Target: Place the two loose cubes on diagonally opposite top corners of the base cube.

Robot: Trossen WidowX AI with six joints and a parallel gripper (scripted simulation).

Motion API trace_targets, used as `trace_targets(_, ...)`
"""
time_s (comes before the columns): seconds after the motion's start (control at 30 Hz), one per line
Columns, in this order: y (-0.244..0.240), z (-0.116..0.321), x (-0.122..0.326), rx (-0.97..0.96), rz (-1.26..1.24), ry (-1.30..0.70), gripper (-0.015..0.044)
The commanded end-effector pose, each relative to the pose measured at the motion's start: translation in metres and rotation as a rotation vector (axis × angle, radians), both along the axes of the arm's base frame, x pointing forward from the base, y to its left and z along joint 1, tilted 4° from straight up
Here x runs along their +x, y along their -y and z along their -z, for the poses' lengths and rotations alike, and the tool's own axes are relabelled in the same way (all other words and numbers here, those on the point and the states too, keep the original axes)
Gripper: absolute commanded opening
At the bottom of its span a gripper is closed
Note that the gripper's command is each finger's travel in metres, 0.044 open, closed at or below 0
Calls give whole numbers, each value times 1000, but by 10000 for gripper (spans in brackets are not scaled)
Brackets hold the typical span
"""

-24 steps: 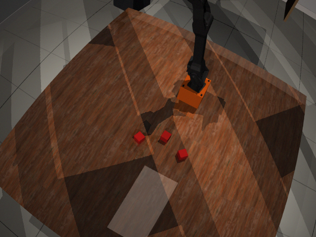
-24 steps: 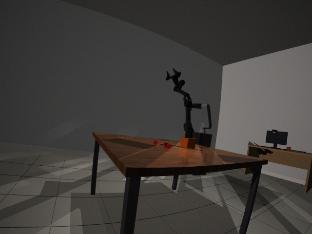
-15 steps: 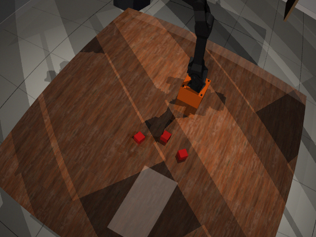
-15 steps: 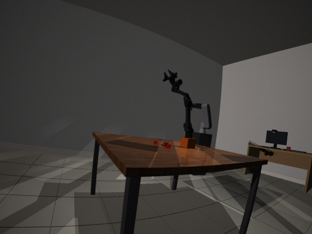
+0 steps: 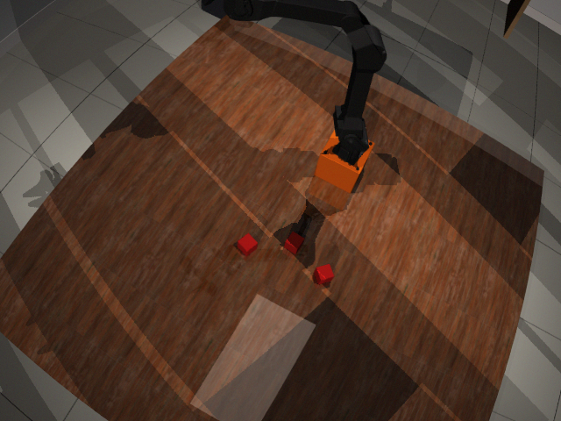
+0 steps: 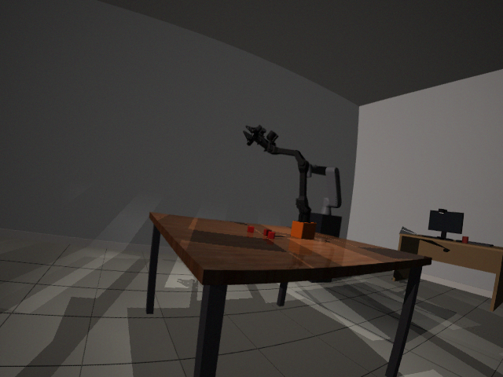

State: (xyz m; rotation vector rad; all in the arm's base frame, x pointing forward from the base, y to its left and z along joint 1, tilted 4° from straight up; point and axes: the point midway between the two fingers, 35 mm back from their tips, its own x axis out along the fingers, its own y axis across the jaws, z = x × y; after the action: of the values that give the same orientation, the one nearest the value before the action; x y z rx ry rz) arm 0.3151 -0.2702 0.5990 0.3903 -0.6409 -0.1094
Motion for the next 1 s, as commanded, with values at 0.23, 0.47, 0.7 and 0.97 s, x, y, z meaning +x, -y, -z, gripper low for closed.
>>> trace_targets(0.23, -35, 126, 88, -118, 92, -463, 265)
trace_targets(0.47, -89, 222, 119, -333, 44, -814, 265)
trace_targets(0.7, -156, 318, 117, -659, -101, -1139, 265)
trace_targets(0.97, -230, 415, 73, -1152, -394, -1412, 265)
